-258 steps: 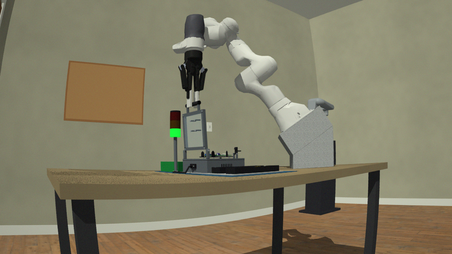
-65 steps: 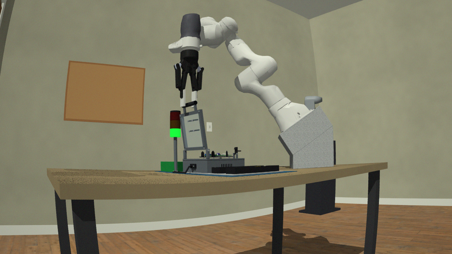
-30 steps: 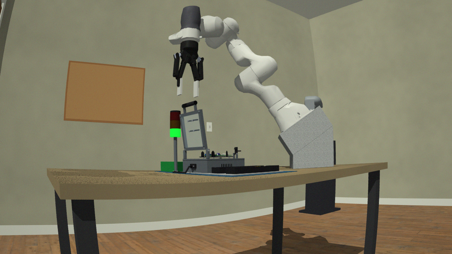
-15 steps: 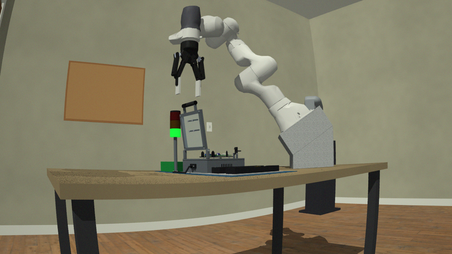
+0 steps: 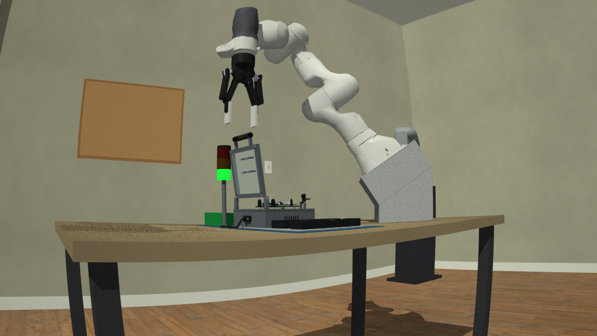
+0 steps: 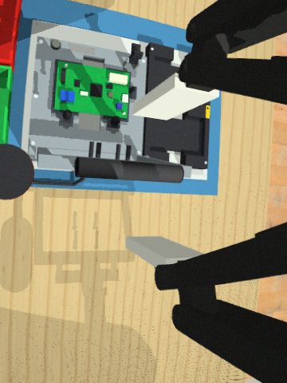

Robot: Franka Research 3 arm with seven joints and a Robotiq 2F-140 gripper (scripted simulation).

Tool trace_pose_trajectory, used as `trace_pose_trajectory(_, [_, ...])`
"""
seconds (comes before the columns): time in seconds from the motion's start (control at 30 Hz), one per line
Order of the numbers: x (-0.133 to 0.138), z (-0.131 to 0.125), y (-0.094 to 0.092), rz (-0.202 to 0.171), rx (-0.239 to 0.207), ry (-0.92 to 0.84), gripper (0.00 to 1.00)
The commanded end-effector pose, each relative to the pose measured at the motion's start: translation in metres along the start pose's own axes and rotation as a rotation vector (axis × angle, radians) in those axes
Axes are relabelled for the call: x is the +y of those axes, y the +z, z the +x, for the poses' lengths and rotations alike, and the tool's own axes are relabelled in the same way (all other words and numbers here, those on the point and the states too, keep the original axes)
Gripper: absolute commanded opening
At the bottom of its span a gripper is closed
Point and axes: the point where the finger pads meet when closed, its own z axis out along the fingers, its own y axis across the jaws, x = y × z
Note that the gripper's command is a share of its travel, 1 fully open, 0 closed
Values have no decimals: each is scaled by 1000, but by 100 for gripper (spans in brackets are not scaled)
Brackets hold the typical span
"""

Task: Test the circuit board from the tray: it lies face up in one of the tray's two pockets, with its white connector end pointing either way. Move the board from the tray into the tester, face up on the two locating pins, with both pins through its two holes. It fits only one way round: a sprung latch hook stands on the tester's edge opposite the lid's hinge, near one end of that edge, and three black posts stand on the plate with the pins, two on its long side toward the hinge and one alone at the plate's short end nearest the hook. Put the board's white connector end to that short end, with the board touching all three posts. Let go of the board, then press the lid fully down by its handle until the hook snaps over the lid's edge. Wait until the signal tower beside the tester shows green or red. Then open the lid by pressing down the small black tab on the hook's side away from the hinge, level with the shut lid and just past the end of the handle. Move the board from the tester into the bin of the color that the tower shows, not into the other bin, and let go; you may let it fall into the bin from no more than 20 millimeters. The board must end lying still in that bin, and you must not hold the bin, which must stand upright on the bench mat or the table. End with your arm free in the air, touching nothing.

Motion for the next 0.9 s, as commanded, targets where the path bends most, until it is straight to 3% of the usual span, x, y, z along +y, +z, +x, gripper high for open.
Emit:
trace_pose_trajectory(0.0, [0, 0, -1, -2, 0, -5, 58])
trace_pose_trajectory(0.4, [17, 0, -1, -2, 0, -5, 58])
trace_pose_trajectory(0.87, [104, 0, -1, -2, 0, -5, 58])
